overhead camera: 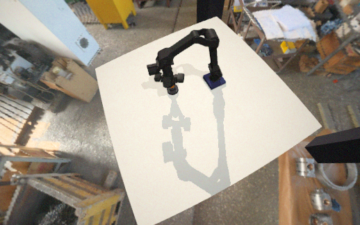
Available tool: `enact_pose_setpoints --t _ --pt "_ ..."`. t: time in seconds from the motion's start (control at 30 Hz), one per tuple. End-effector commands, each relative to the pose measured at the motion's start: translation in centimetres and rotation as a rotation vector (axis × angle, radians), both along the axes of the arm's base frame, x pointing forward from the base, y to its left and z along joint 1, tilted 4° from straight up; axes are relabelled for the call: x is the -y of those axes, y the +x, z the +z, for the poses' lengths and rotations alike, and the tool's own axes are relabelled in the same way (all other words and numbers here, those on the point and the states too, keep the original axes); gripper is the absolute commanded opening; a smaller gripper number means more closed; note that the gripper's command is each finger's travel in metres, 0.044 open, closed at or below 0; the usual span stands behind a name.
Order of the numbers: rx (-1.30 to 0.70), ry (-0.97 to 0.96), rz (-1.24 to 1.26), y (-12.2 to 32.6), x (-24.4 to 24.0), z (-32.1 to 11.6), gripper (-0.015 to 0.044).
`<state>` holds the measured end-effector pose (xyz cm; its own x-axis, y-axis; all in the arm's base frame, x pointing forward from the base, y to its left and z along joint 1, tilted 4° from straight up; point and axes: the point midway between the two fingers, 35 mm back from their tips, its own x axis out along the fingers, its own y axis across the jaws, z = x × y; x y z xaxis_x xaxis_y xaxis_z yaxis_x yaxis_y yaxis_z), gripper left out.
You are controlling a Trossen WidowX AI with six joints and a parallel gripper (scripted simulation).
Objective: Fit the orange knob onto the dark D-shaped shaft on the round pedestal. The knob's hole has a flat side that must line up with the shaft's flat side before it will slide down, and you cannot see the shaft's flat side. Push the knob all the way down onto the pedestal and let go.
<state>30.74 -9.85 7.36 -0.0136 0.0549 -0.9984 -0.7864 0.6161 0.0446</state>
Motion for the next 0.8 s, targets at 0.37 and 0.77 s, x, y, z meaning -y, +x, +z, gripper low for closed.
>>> enact_pose_setpoints --t 0.37,0.77 --pt "-0.001 -0.004 0.009 0.42 0.2 0.22 0.0" --pt "-0.001 -0.004 0.009 0.66 0.23 -0.17 0.0"
